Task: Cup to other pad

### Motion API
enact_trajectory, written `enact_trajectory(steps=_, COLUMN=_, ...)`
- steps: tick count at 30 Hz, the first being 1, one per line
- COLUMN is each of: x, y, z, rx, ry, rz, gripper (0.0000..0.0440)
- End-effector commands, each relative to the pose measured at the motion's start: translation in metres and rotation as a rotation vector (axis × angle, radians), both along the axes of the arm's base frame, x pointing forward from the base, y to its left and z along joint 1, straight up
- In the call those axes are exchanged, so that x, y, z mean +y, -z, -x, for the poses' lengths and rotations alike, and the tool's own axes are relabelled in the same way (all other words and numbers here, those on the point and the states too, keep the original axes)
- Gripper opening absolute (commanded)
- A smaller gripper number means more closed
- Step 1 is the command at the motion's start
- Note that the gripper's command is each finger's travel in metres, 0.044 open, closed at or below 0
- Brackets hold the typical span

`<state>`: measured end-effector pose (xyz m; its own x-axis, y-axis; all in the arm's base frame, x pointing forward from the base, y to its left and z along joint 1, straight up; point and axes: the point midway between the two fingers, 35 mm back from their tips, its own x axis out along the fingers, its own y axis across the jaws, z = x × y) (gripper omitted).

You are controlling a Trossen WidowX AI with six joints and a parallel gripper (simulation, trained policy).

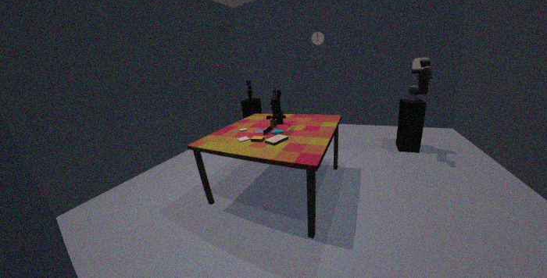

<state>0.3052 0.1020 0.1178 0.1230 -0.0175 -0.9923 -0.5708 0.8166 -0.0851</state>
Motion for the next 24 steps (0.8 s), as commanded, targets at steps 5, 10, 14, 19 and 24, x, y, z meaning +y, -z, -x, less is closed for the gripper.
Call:
enact_trajectory(steps=5, x=0.007, y=0.017, z=0.009, rx=-0.005, ry=0.011, rz=0.006, gripper=0.0000)
enact_trajectory(steps=10, x=0.009, y=0.029, z=0.017, rx=-0.004, ry=0.021, rz=0.009, gripper=0.0000)
enact_trajectory(steps=14, x=0.010, y=0.039, z=0.023, rx=0.000, ry=0.030, rz=0.012, gripper=0.0002)
enact_trajectory(steps=19, x=0.010, y=0.048, z=0.028, rx=-0.003, ry=0.040, rz=0.016, gripper=0.0019)
enact_trajectory(steps=24, x=0.008, y=0.056, z=0.029, rx=-0.009, ry=0.055, rz=0.014, gripper=0.0047)
